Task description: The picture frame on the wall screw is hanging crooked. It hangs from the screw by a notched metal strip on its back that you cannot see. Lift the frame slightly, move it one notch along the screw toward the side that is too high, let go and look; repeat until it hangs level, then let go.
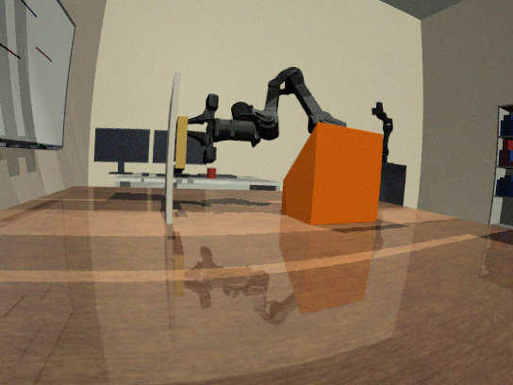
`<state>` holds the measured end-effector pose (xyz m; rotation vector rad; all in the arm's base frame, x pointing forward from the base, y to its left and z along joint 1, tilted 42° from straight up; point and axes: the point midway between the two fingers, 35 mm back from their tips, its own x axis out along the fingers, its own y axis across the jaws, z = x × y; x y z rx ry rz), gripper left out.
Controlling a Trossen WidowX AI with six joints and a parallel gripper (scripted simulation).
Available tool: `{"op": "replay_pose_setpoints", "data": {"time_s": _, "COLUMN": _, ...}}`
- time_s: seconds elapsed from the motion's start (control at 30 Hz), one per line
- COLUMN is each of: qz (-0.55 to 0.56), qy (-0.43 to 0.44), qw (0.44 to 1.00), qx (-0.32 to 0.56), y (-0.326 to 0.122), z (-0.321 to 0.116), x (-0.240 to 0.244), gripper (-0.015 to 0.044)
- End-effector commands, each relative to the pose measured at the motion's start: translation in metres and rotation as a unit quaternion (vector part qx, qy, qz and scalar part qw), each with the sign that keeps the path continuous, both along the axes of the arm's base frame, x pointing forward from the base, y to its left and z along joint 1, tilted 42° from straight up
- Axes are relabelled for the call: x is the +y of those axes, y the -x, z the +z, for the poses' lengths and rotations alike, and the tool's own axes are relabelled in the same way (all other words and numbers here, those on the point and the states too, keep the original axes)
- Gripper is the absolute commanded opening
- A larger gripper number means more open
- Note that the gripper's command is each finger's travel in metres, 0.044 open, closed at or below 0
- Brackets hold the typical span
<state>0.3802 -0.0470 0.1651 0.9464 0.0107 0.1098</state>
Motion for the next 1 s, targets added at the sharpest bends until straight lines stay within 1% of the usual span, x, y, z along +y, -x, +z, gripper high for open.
{"op": "replay_pose_setpoints", "data": {"time_s": 0.0, "qz": -0.001, "qy": 0.013, "qw": 1.0, "qx": -0.002, "y": 0.0001, "z": -0.0002, "x": -0.0001, "gripper": 0.0}}
{"op": "replay_pose_setpoints", "data": {"time_s": 0.7, "qz": -0.003, "qy": 0.067, "qw": 0.998, "qx": -0.007, "y": 0.0, "z": -0.0013, "x": -0.0006, "gripper": 0.0}}
{"op": "replay_pose_setpoints", "data": {"time_s": 0.73, "qz": -0.002, "qy": 0.057, "qw": 0.998, "qx": -0.006, "y": -0.0001, "z": -0.0011, "x": -0.0005, "gripper": 0.0026}}
{"op": "replay_pose_setpoints", "data": {"time_s": 0.97, "qz": -0.002, "qy": 0.057, "qw": 0.998, "qx": -0.006, "y": -0.0001, "z": -0.0011, "x": -0.0005, "gripper": 0.021}}
